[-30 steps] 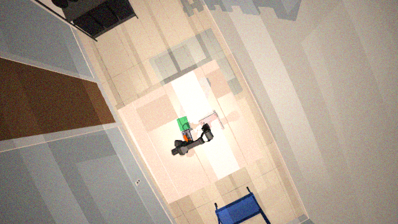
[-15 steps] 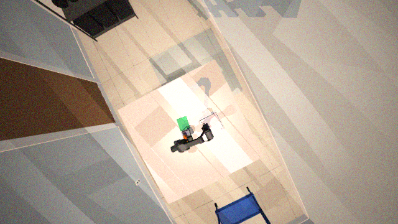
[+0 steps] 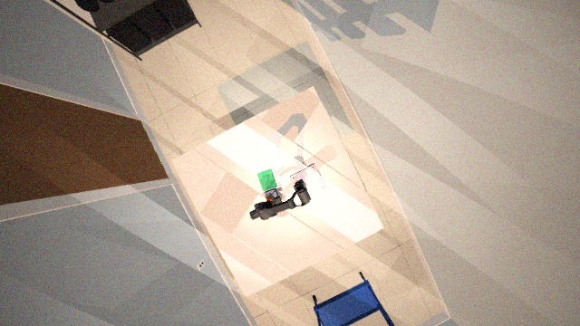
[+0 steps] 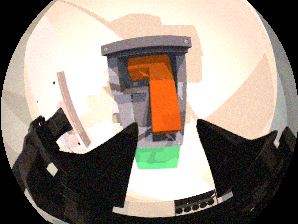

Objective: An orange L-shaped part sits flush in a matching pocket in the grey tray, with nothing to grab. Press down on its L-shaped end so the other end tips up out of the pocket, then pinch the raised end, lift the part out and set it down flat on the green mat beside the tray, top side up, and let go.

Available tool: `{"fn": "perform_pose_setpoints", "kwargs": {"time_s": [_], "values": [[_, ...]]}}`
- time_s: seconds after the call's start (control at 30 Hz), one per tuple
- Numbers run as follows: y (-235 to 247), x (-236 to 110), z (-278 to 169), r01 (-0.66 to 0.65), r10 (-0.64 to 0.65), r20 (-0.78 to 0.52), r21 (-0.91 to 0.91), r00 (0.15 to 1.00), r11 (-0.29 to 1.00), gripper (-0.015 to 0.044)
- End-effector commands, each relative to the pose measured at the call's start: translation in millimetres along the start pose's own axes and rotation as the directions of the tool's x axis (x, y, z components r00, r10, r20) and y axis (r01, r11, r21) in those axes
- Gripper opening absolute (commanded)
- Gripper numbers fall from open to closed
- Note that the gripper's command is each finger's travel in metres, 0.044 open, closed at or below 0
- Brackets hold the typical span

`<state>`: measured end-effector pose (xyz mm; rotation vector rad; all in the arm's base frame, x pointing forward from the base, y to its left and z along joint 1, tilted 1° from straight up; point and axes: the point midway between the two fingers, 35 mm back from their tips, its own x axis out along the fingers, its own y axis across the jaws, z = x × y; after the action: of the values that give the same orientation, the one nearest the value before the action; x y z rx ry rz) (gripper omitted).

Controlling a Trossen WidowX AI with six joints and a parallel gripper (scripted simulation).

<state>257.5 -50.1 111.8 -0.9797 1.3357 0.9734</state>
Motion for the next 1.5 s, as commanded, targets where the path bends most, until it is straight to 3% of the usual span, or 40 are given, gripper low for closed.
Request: {"fn": "perform_pose_setpoints", "kwargs": {"time_s": [0.0, 0.7, 0.9, 1.2, 1.3, 1.47], "values": [[-0.1, 7.0, -0.8, 0.0, 0.0, -0.004, -0.003, 1.0, 1.0, 0.028], [1.0, 38.5, -1.1, 0.0, 0.0, -0.004, -0.003, 1.0, 1.0, 0.028], [0.8, 35.2, -0.2, -0.001, 0.001, 0.0, 0.0, 1.0, 1.0, 0.0122], [0.8, 35.2, -0.2, -0.001, 0.001, 0.0, 0.0, 1.0, 1.0, 0.0062], [0.8, 35.2, -0.2, -0.001, 0.001, 0.0, 0.0, 1.0, 1.0, 0.0], [0.8, 34.9, -0.2, -0.001, 0.001, 0.0, 0.0, 1.0, 1.0, 0.0]]}}
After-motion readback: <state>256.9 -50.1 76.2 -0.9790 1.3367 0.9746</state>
